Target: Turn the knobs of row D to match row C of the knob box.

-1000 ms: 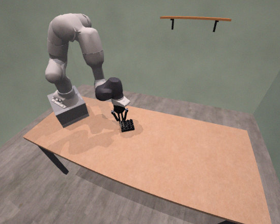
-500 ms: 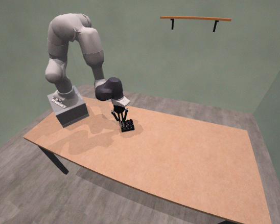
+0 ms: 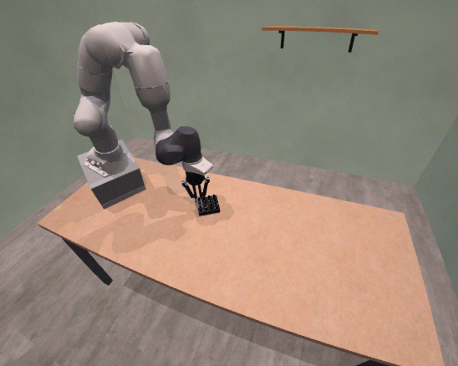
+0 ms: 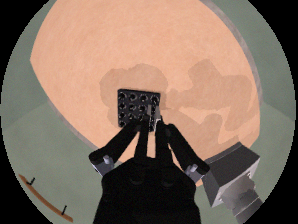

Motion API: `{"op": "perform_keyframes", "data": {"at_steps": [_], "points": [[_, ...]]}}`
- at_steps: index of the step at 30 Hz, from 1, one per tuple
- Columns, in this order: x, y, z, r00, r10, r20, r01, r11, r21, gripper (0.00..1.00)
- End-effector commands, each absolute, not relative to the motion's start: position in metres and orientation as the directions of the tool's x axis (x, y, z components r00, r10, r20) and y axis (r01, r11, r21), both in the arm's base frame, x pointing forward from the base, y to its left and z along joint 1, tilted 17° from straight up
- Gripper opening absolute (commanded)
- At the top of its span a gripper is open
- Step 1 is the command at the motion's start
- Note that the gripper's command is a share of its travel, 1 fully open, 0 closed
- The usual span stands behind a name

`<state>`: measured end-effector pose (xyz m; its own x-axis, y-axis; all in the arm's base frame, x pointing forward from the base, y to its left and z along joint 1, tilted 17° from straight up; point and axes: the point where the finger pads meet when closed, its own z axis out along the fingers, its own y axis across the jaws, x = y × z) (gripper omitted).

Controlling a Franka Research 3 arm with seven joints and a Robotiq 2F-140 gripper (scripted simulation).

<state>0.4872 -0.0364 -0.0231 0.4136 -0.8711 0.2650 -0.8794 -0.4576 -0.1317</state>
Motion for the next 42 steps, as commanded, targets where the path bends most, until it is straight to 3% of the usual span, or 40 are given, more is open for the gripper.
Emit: {"op": "perform_keyframes", "data": {"at_steps": [1, 18, 42], "points": [[0.4888, -0.0361, -0.0226, 0.444, -0.854, 0.270, -0.864, -0.488, -0.125, 0.05], [0.4888, -0.0361, -0.0226, 0.603, -0.743, 0.289, -0.761, -0.645, -0.070, 0.05], [0.4888, -0.0361, -0.0226, 0.885, -0.365, 0.289, -0.400, -0.914, 0.070, 0.05]]}}
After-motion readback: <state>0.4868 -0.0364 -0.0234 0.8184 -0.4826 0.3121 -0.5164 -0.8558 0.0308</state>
